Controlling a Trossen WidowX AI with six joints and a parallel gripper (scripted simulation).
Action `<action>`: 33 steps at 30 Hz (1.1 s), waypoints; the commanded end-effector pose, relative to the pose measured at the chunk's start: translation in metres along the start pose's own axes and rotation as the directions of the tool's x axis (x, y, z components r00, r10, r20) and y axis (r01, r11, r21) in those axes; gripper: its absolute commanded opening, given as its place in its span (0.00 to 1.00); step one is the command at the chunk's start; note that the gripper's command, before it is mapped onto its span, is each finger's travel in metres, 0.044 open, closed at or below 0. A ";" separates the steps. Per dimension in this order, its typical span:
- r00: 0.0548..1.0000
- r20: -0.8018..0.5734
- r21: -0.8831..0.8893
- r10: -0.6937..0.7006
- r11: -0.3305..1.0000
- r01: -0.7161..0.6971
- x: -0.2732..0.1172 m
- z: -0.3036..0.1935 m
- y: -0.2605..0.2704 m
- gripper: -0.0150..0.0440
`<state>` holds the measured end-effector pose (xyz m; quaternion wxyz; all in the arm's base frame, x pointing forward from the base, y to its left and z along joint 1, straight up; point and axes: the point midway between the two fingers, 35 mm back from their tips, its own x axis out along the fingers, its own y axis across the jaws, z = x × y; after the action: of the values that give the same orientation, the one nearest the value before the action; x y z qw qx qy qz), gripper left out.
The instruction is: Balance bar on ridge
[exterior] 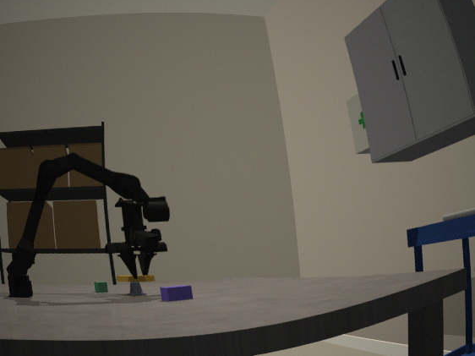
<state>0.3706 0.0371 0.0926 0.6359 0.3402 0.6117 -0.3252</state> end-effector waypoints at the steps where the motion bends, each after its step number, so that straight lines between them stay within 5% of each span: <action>1: 1.000 -0.005 0.002 -0.007 1.000 0.007 0.004 -0.001 -0.001 0.25; 33: 1.000 -0.001 0.001 -0.003 1.000 0.003 0.000 0.000 -0.001 0.25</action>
<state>0.3702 0.0369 0.0931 0.6350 0.3399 0.6124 -0.3259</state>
